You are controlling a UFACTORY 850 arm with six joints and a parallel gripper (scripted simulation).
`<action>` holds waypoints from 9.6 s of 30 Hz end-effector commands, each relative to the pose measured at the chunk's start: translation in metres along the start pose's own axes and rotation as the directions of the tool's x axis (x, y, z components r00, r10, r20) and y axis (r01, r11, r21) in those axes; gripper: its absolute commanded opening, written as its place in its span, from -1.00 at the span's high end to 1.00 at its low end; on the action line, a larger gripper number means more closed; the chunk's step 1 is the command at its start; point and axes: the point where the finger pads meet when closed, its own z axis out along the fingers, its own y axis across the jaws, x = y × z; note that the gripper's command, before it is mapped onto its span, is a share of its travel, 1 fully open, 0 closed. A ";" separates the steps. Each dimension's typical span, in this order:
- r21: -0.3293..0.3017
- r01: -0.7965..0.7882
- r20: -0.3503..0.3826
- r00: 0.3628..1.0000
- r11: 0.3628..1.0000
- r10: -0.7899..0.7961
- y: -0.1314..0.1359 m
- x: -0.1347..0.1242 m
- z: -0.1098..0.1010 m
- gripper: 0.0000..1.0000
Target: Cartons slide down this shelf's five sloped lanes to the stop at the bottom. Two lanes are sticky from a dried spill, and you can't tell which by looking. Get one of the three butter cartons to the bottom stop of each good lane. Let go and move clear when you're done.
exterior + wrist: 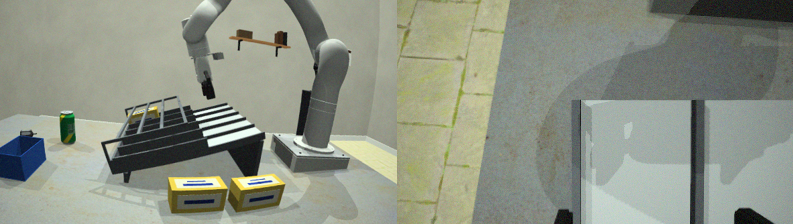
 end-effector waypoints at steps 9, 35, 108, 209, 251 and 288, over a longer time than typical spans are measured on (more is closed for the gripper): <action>0.001 0.000 0.002 1.000 1.000 0.000 0.000 -0.001 -0.001 -1.00; 0.001 0.000 0.002 1.000 1.000 0.000 0.000 -0.001 -0.001 -1.00; 0.001 0.000 0.002 1.000 1.000 0.000 -0.001 -0.001 0.027 -1.00; 0.002 -0.001 0.288 0.957 1.000 0.000 -0.001 0.028 -0.095 -0.80; 0.033 0.102 0.291 0.951 0.994 -0.107 0.436 0.081 -0.084 -0.80; 0.032 0.102 0.291 0.951 0.994 -0.107 0.482 0.067 -0.023 -0.80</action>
